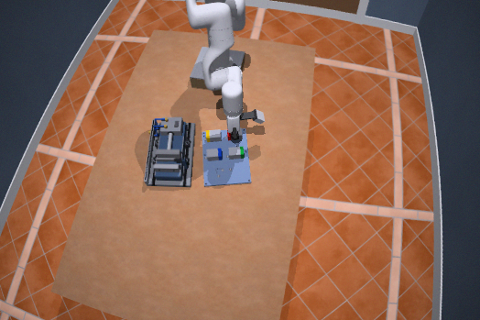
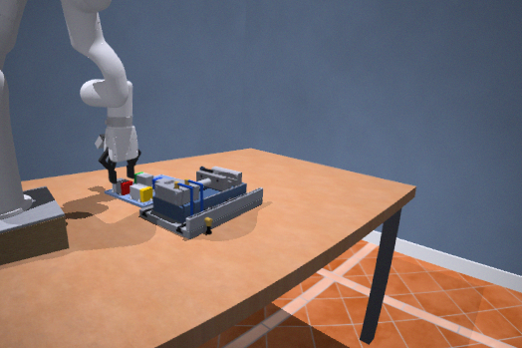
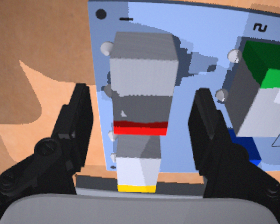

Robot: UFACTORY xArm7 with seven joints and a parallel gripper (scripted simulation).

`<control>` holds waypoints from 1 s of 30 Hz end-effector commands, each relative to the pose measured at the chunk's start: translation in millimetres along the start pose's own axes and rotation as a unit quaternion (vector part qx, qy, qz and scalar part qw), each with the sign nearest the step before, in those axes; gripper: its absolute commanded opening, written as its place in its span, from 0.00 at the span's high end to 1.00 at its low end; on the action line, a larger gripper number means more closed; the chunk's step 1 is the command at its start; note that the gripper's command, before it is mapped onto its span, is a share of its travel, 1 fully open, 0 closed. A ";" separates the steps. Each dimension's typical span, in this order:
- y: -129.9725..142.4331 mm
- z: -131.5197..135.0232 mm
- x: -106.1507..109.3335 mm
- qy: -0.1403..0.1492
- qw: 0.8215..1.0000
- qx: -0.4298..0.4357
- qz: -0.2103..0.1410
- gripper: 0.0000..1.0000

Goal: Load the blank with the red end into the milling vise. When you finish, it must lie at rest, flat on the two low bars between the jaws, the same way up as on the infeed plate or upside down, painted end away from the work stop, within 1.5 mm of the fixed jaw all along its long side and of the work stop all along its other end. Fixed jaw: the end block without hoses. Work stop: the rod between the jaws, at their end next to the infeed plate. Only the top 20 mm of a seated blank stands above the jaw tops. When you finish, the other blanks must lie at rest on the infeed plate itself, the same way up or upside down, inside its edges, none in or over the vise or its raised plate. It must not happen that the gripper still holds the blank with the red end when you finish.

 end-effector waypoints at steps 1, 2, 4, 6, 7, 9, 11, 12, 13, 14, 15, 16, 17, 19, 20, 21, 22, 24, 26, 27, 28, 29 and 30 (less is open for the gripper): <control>-0.4 1.3 1.8 0.002 1.000 0.000 0.001 0.30; -0.4 1.3 2.0 0.002 1.000 0.000 0.001 0.30; -0.4 1.2 2.4 0.002 1.000 0.000 0.001 0.30; -0.4 1.2 2.6 0.002 1.000 0.000 0.001 0.30; -0.4 1.2 2.6 0.002 1.000 0.000 0.001 0.30; -0.4 1.2 2.6 0.002 1.000 0.000 0.001 0.30; -0.4 1.2 2.6 0.002 1.000 0.000 0.001 0.30; -0.4 1.2 2.6 0.002 1.000 0.000 0.001 0.30; -0.4 1.2 2.0 0.002 1.000 0.000 0.001 0.30; -0.4 1.2 1.5 0.002 1.000 0.000 0.001 0.30; -0.4 1.2 1.0 0.002 1.000 0.000 0.001 0.30; -0.4 1.2 0.5 0.002 1.000 0.000 0.001 0.30; -0.4 1.2 0.0 0.002 1.000 0.000 0.001 0.30; -0.4 1.2 -1.0 0.002 1.000 0.000 0.001 0.30; -0.4 1.2 -1.5 0.002 1.000 0.000 0.001 0.30; -0.4 1.2 -2.0 0.002 1.000 0.000 0.001 0.30; -0.4 1.2 -2.5 0.002 1.000 0.000 0.001 0.30; -0.4 1.2 -2.5 0.002 1.000 0.000 0.001 0.30; -0.4 1.2 -2.5 0.002 1.000 0.000 0.001 0.30; -0.4 1.2 -2.5 0.002 1.000 0.000 0.001 0.30; -0.4 1.2 -2.5 0.002 1.000 0.000 0.001 0.30; -0.4 1.2 -2.5 0.002 1.000 0.000 0.001 0.30; -0.4 1.2 -3.1 0.002 1.000 0.000 0.001 0.30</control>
Point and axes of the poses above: the point where the finger pads meet when closed, its own x axis back along the fingers, its own z axis across the jaws, y = z × x, the point moved 6 cm from there along x, back along the fingers, and after that the axes turned 15 degrees about -x, right-handed, at the moved point
